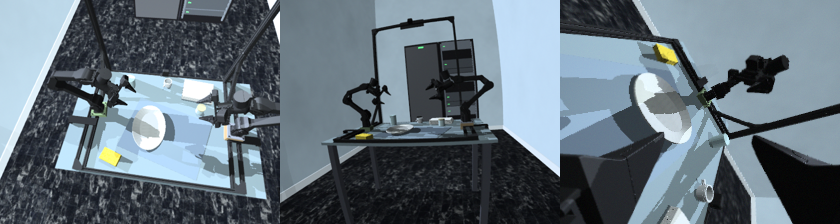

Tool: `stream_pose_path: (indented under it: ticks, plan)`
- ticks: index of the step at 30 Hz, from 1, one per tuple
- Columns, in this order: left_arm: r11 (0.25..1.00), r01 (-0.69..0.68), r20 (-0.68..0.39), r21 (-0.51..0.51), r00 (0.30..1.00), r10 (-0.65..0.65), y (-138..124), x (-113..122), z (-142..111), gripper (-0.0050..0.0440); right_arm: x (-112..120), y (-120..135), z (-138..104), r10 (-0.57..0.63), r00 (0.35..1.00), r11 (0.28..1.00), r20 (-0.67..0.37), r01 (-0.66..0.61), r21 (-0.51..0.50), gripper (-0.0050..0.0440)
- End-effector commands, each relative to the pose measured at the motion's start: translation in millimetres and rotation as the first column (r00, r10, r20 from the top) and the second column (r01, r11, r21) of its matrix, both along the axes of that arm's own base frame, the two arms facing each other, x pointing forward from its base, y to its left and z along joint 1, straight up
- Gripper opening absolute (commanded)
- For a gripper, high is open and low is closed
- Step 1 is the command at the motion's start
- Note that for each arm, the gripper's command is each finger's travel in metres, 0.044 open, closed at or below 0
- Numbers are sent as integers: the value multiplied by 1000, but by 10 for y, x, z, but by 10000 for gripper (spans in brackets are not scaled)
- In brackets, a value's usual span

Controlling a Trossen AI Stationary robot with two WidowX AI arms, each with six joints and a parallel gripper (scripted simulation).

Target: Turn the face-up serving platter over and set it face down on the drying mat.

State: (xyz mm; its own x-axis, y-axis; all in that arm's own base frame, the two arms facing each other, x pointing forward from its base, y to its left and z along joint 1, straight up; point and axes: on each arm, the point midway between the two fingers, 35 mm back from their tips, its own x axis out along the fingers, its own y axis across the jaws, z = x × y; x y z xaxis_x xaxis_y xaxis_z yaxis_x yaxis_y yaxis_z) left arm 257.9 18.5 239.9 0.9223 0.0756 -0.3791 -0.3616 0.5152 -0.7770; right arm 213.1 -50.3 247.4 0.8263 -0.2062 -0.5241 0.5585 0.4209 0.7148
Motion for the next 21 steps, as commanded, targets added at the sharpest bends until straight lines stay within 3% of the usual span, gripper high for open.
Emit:
stream_pose_path:
  ticks: [1, 6, 11, 13, 14, 15, 21]
  plan:
    - [985, 75, 50, 157, 995, -83, -26, 142, 112, 440, 249, 31, 47, 131, 991, 980, 33, -124, -155, 440]
    - [926, 121, 105, 358, 980, -169, -59, 278, 288, 440, 505, 111, 190, 270, 960, 904, 72, -227, -363, 440]
    - [826, 129, 143, 548, 959, -244, -96, 395, 465, 440, 720, 217, 334, 389, 917, 780, 88, -277, -561, 440]
    - [826, 129, 143, 548, 959, -244, -96, 395, 465, 440, 720, 217, 334, 389, 917, 780, 88, -277, -561, 440]
    - [803, 126, 149, 583, 955, -258, -104, 416, 499, 440, 779, 239, 471, 410, 902, 748, 132, -250, -615, 440]
    - [742, 114, 161, 661, 944, -288, -123, 462, 581, 440, 834, 300, 404, 454, 887, 678, 78, -288, -676, 440]
    - [577, 58, 179, 815, 921, -346, -169, 553, 768, 440, 991, 449, 605, 537, 839, 489, 84, -229, -842, 440]
